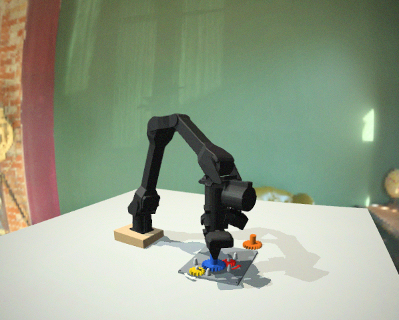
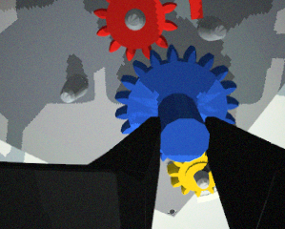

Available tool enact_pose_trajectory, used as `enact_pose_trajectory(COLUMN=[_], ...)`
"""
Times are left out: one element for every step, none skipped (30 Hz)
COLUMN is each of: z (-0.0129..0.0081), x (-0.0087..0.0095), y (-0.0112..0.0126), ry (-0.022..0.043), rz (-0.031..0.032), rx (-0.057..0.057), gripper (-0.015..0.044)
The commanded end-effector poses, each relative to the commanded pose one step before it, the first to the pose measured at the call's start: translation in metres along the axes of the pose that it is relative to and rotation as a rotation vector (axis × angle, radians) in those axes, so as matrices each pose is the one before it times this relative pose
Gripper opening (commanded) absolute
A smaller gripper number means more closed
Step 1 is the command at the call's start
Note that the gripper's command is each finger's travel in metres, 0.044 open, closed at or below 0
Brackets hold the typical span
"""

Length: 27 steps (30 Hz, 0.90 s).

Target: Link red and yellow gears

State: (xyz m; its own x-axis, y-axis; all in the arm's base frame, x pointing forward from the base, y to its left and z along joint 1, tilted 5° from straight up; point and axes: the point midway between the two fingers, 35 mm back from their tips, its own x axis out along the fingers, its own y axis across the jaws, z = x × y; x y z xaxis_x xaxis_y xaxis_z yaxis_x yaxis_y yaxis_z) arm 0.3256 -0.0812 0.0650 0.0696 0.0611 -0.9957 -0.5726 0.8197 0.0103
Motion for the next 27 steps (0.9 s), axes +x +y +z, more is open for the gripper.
enact_pose_trajectory(z=[-0.00099, -0.00018, -0.00017, -0.00014, -0.00011, -0.00007, -0.00004, 0.00004, 0.0001, 0.00009, 0.00016, 0.00019, 0.0002, 0.00012, 0.00012, 0.00012, 0.0001, 0.00005, -0.00001, -0.00006, -0.00011, -0.00014, -0.00017, -0.00018, -0.00017, -0.00015, -0.00012], x=[0.00152, 0.00004, 0.00002, 0.00002, 0.00002, 0.00003, 0.00008, 0.00008, 0.00007, 0.00006, 0.00013, 0.00019, 0.00022, 0.00014, 0.00017, 0.00021, 0.00022, 0.00019, 0.00017, 0.00014, 0.00013, 0.00013, 0.00012, 0.0001, 0.0001, 0.00009, 0.00009], y=[0.00162, -0.00001, -0.00005, -0.00009, -0.00012, -0.00015, -0.00024, -0.0002, -0.00017, -0.00009, -0.00009, -0.00006, -0.00001, 0.00003, 0.00006, 0.0001, 0.00014, 0.00016, 0.00016, 0.00015, 0.00012, 0.00008, 0.00003, -0.00002, -0.00007, -0.00012, -0.00015], ry=[0.00025, 0.00002, 0.00002, 0.00002, 0.00001, 0.00001, 0.00001, 0.0, -0.00001, -0.00001, -0.00002, -0.00002, -0.00002, -0.00001, -0.00002, -0.00002, -0.00001, -0.00001, 0.0, 0.0, 0.00001, 0.00001, 0.00001, 0.00001, 0.00001, 0.00001, 0.00001], rz=[0.0047, 0.0, 0.0, -0.00001, -0.00001, -0.00001, -0.00002, -0.00002, -0.00001, -0.00001, -0.00001, -0.00001, 0.0, 0.0, 0.00001, 0.00001, 0.00001, 0.00001, 0.00001, 0.00001, 0.00001, 0.0, 0.0, -0.00001, -0.00001, -0.00001, -0.00002], rx=[-0.0626, -0.0163, -0.0148, -0.013, -0.0111, -0.009, -0.0102, -0.0049, -0.0013, 0.001, 0.0034, 0.0061, 0.0087, 0.0069, 0.0092, 0.0125, 0.0157, 0.0174, 0.0183, 0.019, 0.0194, 0.0196, 0.0195, 0.0191, 0.0184, 0.0175, 0.0162], gripper=[0.0, 0.0, 0.0, 0.0, 0.0, 0.0, 0.0, 0.0, 0.0, 0.0, 0.0, 0.0, 0.0, 0.0, 0.0, 0.0, 0.0, 0.0, 0.0, 0.0, 0.0, 0.0, 0.0, 0.0, 0.0, 0.0, 0.0])
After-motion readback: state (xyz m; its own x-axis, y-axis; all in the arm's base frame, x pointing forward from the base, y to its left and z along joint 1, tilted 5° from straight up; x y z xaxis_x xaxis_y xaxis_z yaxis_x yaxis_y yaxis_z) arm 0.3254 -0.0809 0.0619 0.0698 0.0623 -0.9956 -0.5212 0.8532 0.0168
